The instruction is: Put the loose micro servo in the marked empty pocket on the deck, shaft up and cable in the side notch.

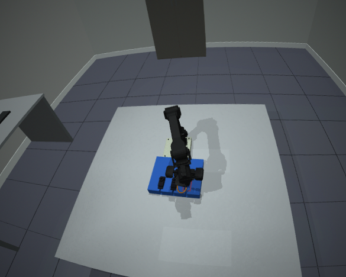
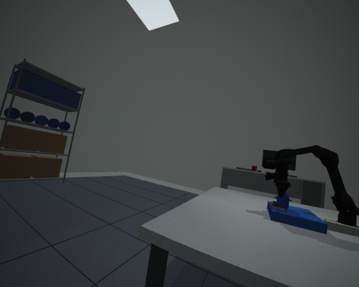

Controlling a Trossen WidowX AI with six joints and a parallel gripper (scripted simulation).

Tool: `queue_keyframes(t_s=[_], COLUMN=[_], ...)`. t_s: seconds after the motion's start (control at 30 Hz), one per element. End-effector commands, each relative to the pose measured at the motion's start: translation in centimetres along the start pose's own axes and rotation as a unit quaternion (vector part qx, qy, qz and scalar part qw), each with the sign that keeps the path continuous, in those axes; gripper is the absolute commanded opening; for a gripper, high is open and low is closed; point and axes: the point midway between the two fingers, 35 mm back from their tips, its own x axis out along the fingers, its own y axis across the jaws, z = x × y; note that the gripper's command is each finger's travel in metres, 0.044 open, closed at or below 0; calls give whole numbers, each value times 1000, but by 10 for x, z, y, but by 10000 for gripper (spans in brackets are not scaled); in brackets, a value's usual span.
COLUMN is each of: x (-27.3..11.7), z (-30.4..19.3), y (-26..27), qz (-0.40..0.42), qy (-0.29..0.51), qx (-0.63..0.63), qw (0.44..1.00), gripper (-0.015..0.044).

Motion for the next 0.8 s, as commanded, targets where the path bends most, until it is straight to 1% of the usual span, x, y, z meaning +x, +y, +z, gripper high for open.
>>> queue_keyframes(t_s=[0.0, 0.27, 0.77], x=[3, 14, 19], z=[3, 3, 3], y=[0, 0, 0], qz=[0, 0, 0], qy=[-6, -6, -6], qx=[-1, -1, -1], qw=[1000, 1000, 1000], gripper=[0, 0, 0])
